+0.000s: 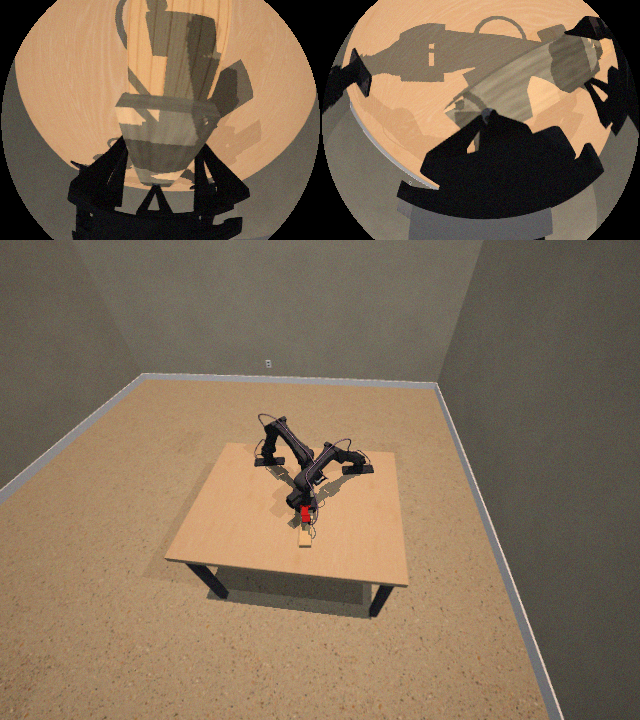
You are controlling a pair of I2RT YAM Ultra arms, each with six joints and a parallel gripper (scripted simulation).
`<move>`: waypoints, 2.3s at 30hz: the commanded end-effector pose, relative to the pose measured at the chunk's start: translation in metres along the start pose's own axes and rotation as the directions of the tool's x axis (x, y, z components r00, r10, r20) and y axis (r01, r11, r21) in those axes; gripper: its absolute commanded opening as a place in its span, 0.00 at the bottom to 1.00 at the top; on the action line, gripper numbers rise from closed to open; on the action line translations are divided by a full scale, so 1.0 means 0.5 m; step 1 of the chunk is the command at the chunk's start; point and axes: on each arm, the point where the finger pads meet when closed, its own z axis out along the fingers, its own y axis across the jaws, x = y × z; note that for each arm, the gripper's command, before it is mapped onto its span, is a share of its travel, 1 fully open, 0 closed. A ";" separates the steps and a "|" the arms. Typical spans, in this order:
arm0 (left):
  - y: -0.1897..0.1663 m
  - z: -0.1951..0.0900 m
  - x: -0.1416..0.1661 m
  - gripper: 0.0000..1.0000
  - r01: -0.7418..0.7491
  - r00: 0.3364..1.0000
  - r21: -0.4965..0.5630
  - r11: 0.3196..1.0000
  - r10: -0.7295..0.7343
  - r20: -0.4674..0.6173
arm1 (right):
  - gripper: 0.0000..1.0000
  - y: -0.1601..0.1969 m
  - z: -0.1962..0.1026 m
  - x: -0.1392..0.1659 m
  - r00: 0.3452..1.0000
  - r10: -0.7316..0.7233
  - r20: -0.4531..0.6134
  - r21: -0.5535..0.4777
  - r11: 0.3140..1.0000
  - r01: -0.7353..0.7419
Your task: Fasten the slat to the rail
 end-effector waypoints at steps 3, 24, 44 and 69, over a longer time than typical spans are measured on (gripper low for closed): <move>-0.002 -0.011 -0.003 0.72 0.000 1.000 0.010 1.000 0.000 0.011 | 0.12 -0.003 -0.008 -0.003 1.000 0.006 0.010 0.009 1.000 -0.006; -0.002 -0.011 -0.003 0.72 0.000 1.000 0.010 1.000 0.000 0.011 | 0.12 -0.003 -0.008 -0.003 0.929 0.370 0.013 0.004 0.929 -0.370; -0.002 -0.011 -0.003 0.72 0.000 1.000 0.010 1.000 0.000 0.011 | 0.12 -0.003 -0.007 -0.003 0.464 0.886 0.013 -0.006 0.464 -0.886; -0.002 -0.011 -0.003 0.72 0.000 1.000 0.010 1.000 0.000 0.011 | 0.12 -0.003 -0.007 -0.003 -0.412 0.911 0.002 -0.015 -0.412 -0.911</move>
